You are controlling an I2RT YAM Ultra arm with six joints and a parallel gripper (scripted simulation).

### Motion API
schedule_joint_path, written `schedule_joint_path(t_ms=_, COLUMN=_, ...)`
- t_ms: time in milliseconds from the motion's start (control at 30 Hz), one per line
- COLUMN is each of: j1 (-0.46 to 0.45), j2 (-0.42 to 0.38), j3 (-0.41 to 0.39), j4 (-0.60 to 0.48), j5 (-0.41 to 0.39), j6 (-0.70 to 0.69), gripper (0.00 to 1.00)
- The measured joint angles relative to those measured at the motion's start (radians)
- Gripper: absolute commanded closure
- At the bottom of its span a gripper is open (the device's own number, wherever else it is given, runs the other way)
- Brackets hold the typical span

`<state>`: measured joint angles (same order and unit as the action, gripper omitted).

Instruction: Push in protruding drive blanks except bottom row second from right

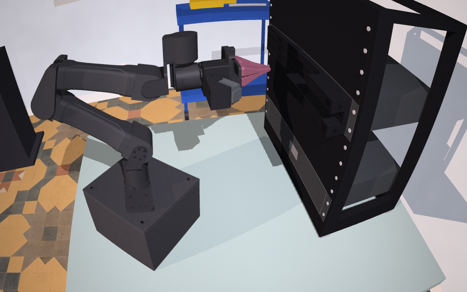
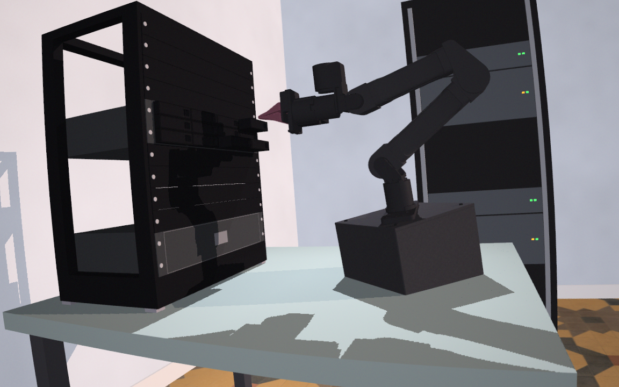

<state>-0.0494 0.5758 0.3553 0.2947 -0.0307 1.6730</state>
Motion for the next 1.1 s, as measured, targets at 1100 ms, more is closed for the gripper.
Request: schedule_joint_path(t_ms=1100, j1=-0.567, j2=0.154, j3=-0.161, j4=0.258, j5=-0.494, j6=0.042, gripper=1.00)
